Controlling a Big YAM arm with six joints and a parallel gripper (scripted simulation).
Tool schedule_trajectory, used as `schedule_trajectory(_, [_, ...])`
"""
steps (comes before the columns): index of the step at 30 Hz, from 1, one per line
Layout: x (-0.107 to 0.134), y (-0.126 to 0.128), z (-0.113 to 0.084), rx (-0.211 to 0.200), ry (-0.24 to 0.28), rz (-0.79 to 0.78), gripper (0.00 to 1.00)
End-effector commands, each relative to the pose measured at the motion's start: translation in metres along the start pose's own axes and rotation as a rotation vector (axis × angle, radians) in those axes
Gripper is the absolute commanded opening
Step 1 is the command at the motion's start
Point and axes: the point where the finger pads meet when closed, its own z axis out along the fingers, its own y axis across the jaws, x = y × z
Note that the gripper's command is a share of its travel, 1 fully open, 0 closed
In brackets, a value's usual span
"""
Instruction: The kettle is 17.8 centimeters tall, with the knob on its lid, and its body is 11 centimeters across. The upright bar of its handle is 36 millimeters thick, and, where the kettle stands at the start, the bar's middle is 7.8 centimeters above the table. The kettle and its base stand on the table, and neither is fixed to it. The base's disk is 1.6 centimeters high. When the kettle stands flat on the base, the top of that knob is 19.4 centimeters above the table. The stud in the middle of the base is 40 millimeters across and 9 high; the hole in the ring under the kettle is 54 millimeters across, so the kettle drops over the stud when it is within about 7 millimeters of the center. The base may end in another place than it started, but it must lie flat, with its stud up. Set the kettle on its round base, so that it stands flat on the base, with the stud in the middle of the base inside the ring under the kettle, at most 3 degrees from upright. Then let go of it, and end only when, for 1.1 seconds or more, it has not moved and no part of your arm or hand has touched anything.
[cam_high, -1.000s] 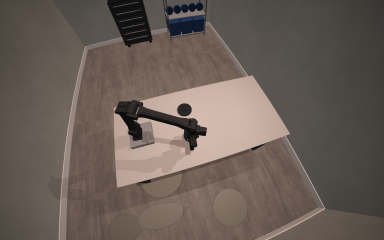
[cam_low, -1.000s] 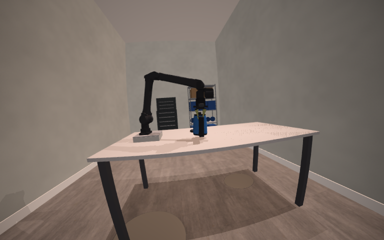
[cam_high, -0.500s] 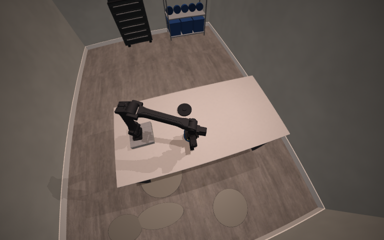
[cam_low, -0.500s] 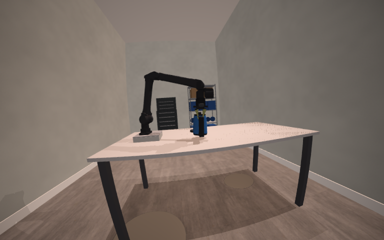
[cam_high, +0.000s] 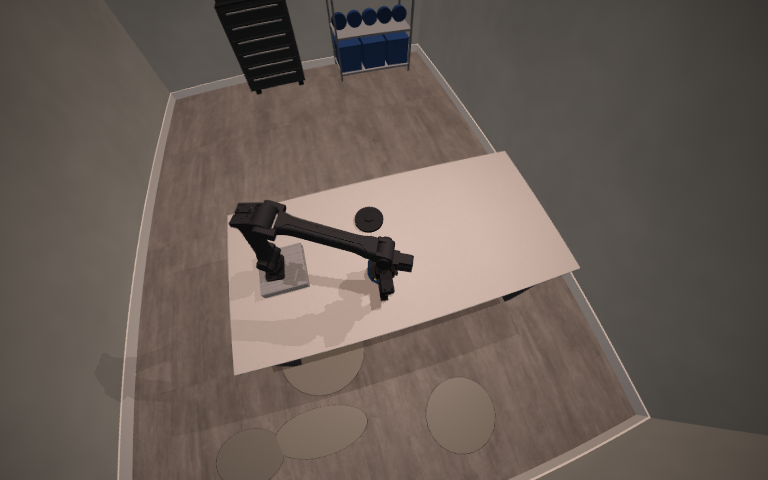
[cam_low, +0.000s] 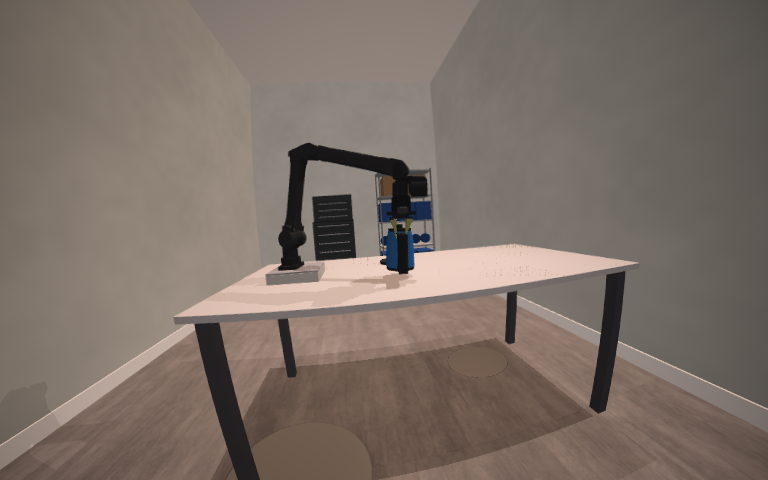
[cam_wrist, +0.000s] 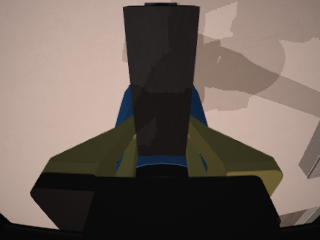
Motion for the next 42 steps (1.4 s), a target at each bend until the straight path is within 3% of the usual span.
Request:
schedule_trajectory(1, [-0.010, 0.022, -0.055, -0.116, -0.033, 0.012, 0.00])
schedule_trajectory(42, [-0.009, 0.028, -0.064, -0.106, -0.029, 0.012, 0.00])
